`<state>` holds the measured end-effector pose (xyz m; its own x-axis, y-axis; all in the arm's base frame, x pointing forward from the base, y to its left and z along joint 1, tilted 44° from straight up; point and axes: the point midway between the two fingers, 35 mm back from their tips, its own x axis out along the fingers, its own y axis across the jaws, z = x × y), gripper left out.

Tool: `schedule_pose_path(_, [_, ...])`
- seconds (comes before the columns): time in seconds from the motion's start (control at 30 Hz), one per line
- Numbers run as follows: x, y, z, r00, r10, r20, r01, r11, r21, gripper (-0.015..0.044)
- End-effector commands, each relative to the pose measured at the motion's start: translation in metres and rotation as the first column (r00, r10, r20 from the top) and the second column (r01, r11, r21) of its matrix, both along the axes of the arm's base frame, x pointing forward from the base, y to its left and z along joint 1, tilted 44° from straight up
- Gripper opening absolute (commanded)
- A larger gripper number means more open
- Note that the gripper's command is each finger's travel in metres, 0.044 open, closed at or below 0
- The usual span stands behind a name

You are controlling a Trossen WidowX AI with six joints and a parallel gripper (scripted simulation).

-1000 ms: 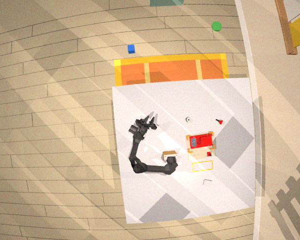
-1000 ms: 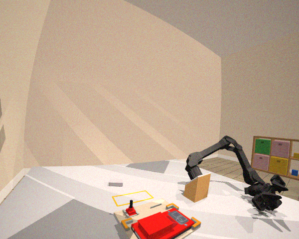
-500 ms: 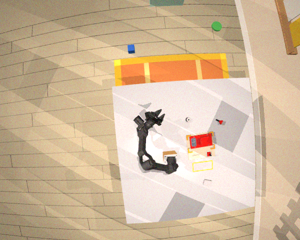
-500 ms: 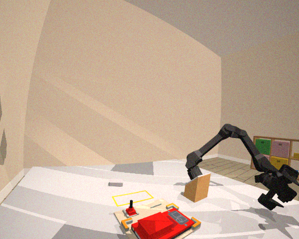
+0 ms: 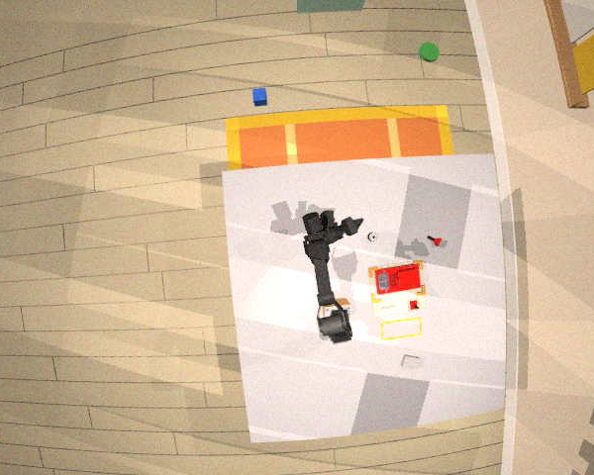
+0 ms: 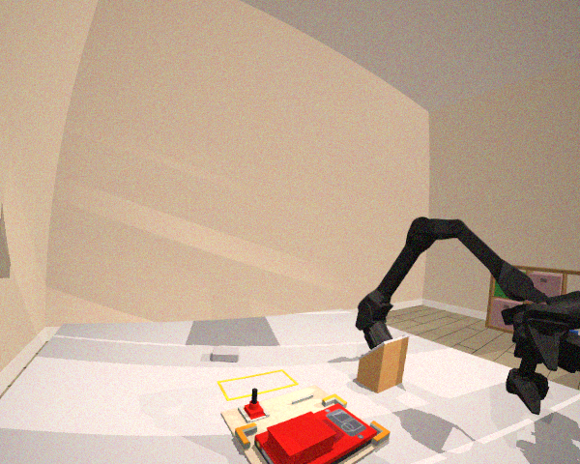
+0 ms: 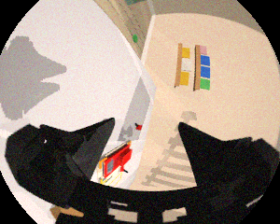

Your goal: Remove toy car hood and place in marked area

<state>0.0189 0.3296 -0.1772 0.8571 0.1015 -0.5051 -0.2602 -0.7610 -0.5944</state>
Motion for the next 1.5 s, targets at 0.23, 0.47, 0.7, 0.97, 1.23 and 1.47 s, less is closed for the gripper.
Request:
schedule_pose_path(0.23, [0.105,-0.016,0.034,0.830,-0.542,-0.135,0.558,0.808,0.189,0.0440])
schedule_pose_path(0.47, [0.174,-0.045,0.059,0.596,-0.778,-0.199,0.798,0.545,0.256,0.0440])
schedule_pose_path(0.7, [0.229,-0.085,0.083,0.298,-0.913,-0.279,0.924,0.203,0.324,0.0440])
schedule_pose_path(0.97, [0.282,-0.151,0.118,-0.120,-0.915,-0.385,0.875,-0.281,0.394,0.0440])
schedule_pose_path(1.23, [0.303,-0.187,0.138,-0.321,-0.837,-0.444,0.736,-0.515,0.439,0.0440])
schedule_pose_path(1.47, [0.303,-0.189,0.136,-0.321,-0.837,-0.444,0.736,-0.515,0.439,0.0440])
